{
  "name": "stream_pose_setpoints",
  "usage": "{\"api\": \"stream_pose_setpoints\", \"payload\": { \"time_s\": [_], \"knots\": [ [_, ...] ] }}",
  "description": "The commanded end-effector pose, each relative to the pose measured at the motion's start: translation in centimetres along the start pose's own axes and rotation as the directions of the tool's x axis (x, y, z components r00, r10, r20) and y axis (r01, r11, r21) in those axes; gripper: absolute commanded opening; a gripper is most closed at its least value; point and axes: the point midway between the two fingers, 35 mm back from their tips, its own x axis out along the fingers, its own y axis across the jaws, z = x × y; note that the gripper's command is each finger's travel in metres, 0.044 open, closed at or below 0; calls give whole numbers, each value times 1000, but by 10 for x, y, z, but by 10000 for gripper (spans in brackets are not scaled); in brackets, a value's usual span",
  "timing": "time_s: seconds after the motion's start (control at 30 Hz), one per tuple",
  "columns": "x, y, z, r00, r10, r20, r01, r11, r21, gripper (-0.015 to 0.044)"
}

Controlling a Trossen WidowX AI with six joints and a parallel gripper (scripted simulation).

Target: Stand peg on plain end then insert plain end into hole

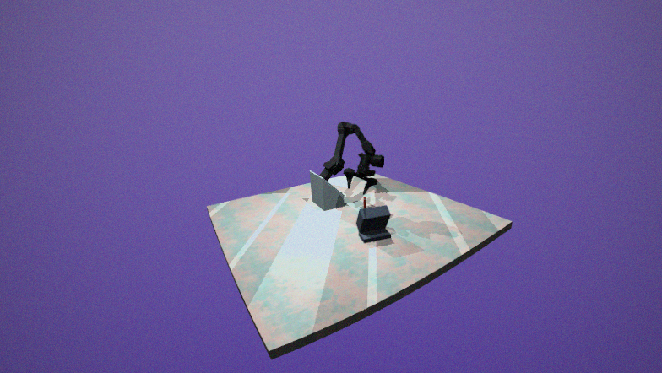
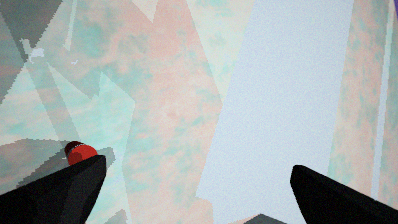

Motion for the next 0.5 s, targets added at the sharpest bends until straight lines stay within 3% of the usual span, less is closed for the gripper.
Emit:
{"api": "stream_pose_setpoints", "payload": {
  "time_s": [0.0,0.47],
  "knots": [
    [1,4,-1,993,53,-104,-53,999,4,440],
    [-7,21,13,860,366,-356,-334,930,150,440]
  ]
}}
